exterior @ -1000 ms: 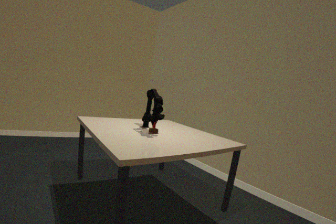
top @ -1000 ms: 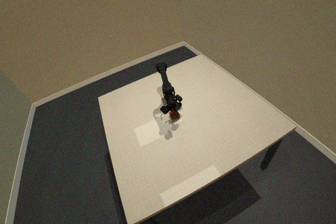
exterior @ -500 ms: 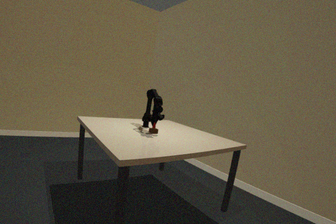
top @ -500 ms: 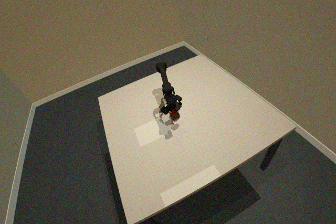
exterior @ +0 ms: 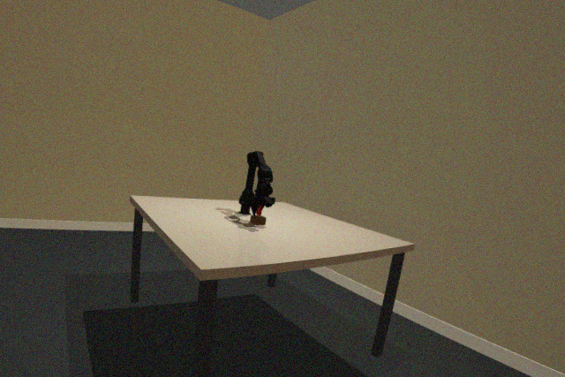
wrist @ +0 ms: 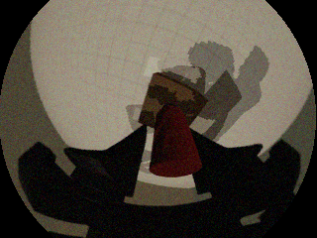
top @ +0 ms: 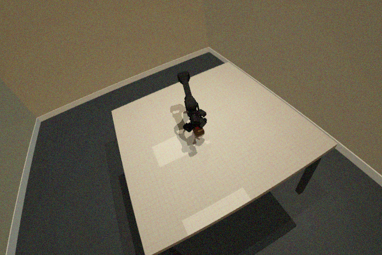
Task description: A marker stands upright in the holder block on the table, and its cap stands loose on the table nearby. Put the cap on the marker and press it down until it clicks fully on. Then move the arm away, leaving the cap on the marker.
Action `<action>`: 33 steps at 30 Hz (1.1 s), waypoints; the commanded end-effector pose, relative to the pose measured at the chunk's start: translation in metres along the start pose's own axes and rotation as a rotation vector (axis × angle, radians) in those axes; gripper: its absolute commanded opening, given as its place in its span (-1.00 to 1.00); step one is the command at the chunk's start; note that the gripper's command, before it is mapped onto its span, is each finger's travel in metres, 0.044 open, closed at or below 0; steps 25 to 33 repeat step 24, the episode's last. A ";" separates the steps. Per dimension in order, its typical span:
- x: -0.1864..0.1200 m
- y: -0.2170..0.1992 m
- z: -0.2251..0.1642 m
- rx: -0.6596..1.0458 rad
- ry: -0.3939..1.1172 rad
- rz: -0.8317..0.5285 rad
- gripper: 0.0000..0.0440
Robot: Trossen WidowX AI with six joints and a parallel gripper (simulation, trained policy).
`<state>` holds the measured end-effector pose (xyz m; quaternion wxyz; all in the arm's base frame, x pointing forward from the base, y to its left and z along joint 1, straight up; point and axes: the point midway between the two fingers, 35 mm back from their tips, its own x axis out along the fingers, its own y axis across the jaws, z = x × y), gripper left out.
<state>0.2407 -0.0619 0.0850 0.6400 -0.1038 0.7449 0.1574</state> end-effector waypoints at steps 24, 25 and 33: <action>-0.054 0.005 -0.002 -0.064 -0.141 -0.089 1.00; -0.054 0.005 -0.002 -0.064 -0.141 -0.089 1.00; -0.054 0.005 -0.002 -0.064 -0.141 -0.089 1.00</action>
